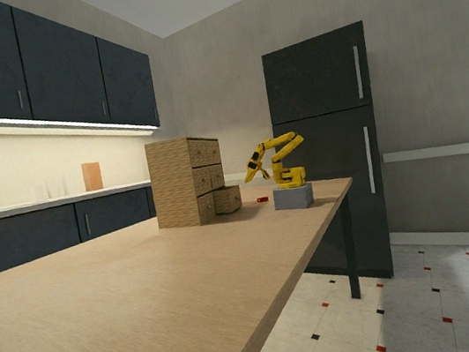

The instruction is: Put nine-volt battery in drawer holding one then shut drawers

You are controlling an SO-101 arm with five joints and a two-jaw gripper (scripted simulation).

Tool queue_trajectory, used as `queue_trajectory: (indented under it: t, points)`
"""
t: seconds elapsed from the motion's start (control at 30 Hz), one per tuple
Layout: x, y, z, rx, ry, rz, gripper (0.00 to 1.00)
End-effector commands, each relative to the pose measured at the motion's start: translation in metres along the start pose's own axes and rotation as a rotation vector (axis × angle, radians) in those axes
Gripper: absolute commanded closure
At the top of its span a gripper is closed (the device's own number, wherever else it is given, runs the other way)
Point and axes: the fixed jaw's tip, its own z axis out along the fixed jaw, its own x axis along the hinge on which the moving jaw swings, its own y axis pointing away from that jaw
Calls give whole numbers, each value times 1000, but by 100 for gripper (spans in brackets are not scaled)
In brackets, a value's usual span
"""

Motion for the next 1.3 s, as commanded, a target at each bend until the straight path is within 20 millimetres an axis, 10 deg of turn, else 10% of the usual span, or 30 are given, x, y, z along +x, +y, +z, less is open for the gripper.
queue_trajectory:
  t: [0.0,1.27]
  points:
    - [-4,0,-11,2,-12,9,79]
    - [-10,0,-17,1,-34,9,79]
